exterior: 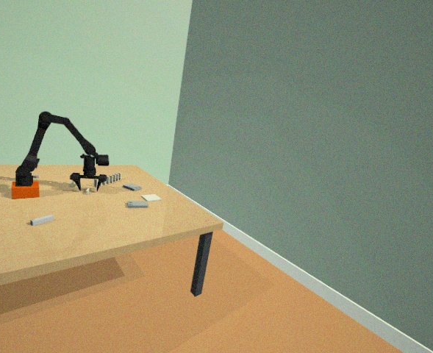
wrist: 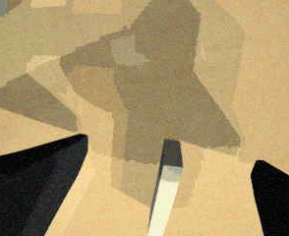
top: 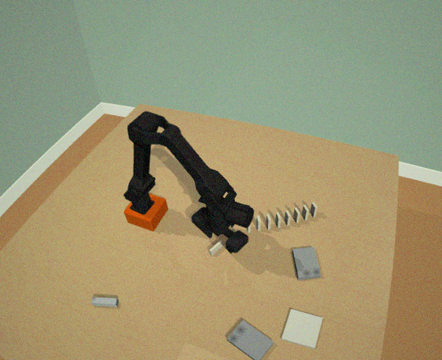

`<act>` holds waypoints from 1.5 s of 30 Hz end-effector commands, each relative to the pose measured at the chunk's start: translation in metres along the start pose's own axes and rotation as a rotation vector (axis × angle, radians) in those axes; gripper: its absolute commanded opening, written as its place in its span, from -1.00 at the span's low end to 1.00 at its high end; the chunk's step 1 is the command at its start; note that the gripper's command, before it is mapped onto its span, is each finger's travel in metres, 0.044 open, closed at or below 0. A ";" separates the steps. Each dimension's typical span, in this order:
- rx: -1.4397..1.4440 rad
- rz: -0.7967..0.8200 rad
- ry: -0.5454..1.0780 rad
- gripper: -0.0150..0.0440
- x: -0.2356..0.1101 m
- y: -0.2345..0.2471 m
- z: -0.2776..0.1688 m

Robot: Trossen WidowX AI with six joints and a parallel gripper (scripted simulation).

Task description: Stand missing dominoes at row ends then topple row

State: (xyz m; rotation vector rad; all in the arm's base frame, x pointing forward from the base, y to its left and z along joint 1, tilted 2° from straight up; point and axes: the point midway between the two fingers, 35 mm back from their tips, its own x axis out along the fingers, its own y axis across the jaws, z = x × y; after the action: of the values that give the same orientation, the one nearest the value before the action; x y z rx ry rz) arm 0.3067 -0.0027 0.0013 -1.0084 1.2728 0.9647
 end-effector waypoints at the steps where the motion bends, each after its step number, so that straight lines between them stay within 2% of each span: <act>1: 0.006 0.011 0.006 1.00 0.005 0.002 -0.001; 2: 0.006 0.011 0.006 1.00 0.005 0.002 -0.001; 18: 0.006 0.011 0.006 -0.42 0.005 0.002 -0.001; 26: 0.006 0.011 0.006 -0.42 0.003 0.002 -0.001; 39: 0.006 0.010 0.006 -0.42 -0.144 0.006 -0.003; 45: 0.019 0.010 0.006 -0.42 -0.151 0.005 -0.005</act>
State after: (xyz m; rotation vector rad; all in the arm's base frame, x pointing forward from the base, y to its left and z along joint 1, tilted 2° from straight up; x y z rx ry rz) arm 0.2930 -0.0059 0.1476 -0.9979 1.2823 0.9592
